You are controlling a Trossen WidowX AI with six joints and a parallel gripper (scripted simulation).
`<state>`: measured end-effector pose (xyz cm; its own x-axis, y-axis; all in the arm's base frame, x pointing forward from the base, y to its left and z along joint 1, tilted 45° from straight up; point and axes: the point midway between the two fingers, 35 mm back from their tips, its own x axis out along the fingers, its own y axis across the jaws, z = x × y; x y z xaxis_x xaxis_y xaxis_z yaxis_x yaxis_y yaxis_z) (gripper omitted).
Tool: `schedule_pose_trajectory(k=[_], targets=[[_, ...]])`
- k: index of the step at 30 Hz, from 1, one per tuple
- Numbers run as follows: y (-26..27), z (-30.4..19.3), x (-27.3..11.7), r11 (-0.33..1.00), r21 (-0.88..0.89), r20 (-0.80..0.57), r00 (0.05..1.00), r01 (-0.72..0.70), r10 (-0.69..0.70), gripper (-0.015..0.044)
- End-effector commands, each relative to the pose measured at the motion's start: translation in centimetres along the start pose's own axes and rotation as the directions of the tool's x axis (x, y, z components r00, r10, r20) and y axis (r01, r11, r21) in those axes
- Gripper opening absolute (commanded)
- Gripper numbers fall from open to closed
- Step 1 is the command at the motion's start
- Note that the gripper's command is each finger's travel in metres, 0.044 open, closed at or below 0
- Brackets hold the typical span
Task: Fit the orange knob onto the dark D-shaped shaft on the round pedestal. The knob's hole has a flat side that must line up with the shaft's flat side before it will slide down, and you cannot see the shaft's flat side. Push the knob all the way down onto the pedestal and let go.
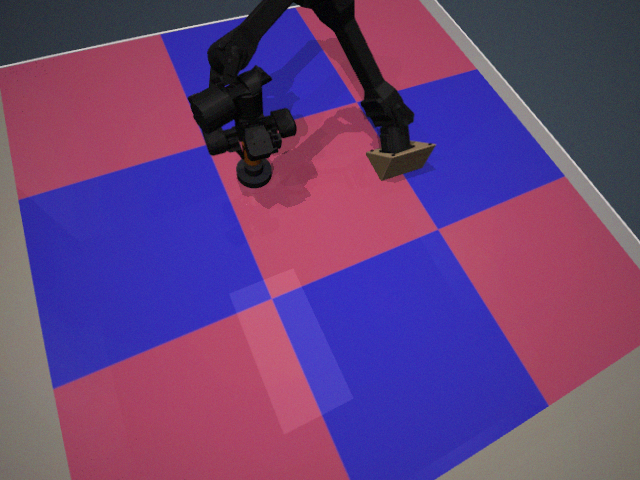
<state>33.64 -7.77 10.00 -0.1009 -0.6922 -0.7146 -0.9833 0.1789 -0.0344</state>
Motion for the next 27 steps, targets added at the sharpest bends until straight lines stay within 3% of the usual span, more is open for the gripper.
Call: schedule_pose_trajectory(k=[1,27], targets=[[-0.01,0.09,-0.09,0.999,-0.044,-0.002,1.000,0.005,-0.005,0.0000],[0.02,-0.09,0.31,0.999,-0.044,-0.002,1.000,0.005,-0.005,0.0000]])
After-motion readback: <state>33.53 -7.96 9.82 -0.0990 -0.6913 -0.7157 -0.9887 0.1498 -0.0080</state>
